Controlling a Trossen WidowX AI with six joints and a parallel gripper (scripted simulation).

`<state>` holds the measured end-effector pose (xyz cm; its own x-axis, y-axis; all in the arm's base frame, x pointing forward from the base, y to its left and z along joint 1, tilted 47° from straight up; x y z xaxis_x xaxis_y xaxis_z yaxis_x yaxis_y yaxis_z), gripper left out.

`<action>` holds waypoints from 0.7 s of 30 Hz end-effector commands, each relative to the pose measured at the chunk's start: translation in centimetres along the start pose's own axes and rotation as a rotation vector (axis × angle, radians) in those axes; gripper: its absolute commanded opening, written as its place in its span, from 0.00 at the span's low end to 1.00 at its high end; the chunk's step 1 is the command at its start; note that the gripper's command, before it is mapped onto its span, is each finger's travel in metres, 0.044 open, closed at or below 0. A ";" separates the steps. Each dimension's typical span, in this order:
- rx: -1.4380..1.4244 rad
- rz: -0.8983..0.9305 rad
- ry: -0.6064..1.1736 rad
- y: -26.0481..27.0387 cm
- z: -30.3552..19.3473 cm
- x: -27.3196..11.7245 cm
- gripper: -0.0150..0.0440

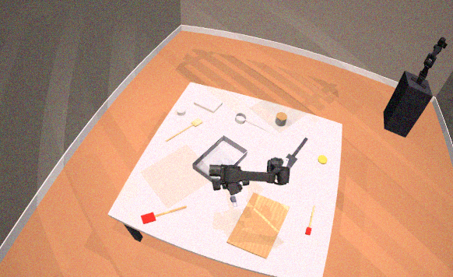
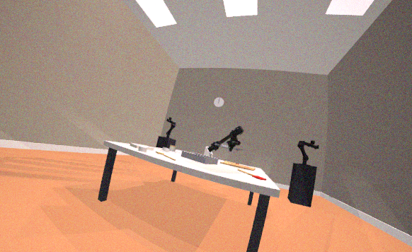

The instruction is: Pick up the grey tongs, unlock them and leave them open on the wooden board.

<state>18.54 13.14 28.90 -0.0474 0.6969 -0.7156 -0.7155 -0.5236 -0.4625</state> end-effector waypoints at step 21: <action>0.124 0.122 0.112 1.9 6.7 2.6 0.00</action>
<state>13.23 16.89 29.55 -0.0757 0.5835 -0.8086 -0.7771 -0.5426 -0.3189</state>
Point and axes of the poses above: the point midway between the two fingers, 35 mm back from their tips, its own x axis out along the fingers, its own y axis across the jaws, z = x × y, the point moved 4 cm from there along -x, back along the fingers, and after that the axes turned 10 degrees about -x, right-handed, at the moved point
